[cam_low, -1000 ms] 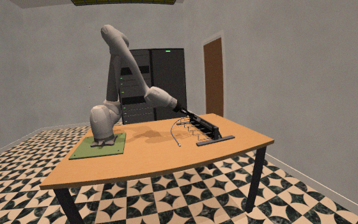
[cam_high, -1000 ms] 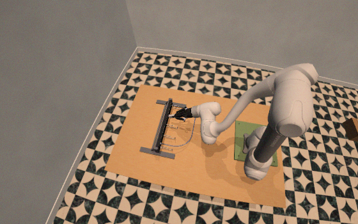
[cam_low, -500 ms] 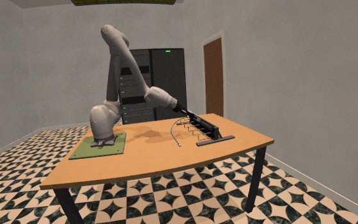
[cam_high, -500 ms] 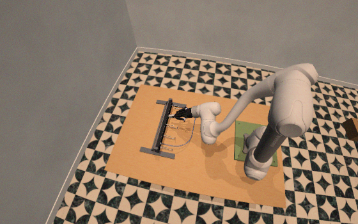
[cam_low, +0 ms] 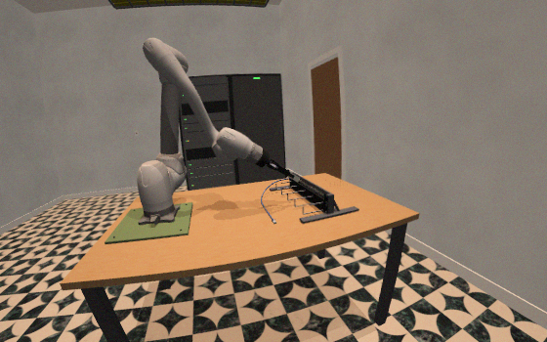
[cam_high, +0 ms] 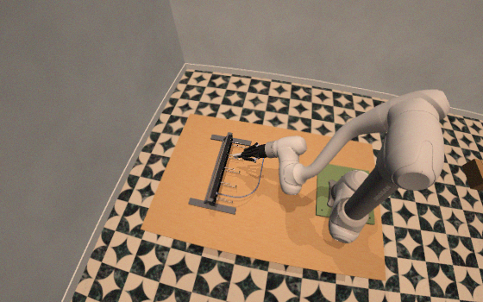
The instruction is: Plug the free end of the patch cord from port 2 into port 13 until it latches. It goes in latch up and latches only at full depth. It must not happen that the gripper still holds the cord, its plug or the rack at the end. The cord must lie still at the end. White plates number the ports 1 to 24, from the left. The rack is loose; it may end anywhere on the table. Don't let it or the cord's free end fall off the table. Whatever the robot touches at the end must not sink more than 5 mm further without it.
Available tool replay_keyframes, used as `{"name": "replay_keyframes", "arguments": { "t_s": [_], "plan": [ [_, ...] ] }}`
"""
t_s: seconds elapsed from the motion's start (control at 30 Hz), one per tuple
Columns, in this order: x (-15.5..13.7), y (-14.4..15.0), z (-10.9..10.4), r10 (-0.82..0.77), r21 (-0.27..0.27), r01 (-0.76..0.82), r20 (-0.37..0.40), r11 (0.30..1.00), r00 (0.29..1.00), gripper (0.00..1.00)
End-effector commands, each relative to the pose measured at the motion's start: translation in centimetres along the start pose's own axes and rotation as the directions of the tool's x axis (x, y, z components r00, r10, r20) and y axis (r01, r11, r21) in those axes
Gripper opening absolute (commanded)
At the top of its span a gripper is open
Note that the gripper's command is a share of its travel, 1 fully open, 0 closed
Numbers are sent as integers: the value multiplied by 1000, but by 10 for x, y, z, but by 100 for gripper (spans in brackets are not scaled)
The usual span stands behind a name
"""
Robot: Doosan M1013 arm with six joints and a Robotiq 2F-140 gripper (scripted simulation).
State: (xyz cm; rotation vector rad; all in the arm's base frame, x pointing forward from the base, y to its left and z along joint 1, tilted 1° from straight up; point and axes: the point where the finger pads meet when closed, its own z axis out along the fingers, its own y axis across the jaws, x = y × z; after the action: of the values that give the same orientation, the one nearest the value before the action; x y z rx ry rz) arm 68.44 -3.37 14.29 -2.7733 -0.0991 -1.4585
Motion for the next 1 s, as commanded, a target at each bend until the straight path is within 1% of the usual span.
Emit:
{"name": "replay_keyframes", "arguments": {
  "t_s": [0.0,0.1,0.17,0.23,0.33,0.47,0.73,0.97],
  "plan": [
    [1,0,-27,1,4,-1,2,1000,1000,0],
    [1,0,-54,1,4,-1,2,1000,1000,0],
    [1,0,-69,1,4,-1,2,1000,1000,0],
    [1,0,-80,1,4,-1,2,1000,1000,0],
    [1,0,-91,1,4,-1,2,1000,1000,0],
    [1,0,-97,1,4,-1,2,1000,1000,0],
    [1,1,-97,1,4,-1,2,1000,1000,0],
    [1,16,-97,1,4,-1,2,1000,1000,0]
  ]
}}
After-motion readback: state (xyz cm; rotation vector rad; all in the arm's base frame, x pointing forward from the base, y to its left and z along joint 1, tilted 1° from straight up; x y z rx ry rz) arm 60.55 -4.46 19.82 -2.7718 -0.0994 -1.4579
